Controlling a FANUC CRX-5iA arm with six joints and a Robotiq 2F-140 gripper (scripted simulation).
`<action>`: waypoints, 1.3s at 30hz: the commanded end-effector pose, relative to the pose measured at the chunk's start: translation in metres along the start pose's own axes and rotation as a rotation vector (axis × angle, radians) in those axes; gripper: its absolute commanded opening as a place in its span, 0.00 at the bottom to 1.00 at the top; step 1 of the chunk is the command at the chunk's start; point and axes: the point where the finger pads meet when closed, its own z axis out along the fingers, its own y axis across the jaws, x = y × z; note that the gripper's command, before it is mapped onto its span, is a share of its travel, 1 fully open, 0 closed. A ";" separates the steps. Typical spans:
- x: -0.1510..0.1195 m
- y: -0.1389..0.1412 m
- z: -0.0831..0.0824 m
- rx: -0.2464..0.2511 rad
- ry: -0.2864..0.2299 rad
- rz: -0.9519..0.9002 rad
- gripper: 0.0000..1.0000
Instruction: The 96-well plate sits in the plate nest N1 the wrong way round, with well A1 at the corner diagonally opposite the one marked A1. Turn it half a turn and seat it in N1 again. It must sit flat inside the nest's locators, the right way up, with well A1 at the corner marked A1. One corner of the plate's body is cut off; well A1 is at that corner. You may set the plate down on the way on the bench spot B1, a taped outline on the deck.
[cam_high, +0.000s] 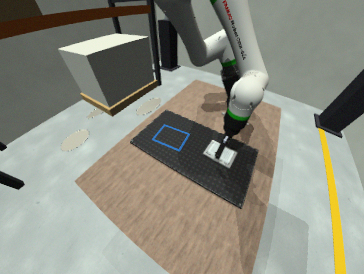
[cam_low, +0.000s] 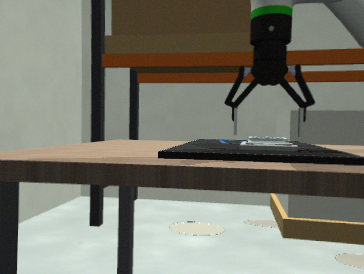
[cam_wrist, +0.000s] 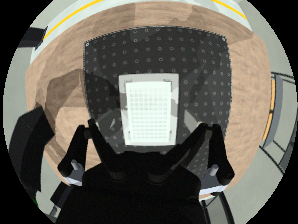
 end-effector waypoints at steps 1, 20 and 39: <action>0.000 0.000 0.000 0.000 0.000 0.000 1.00; 0.000 0.000 0.000 0.000 0.000 0.000 0.00; 0.000 0.000 -0.002 0.000 0.000 0.000 0.00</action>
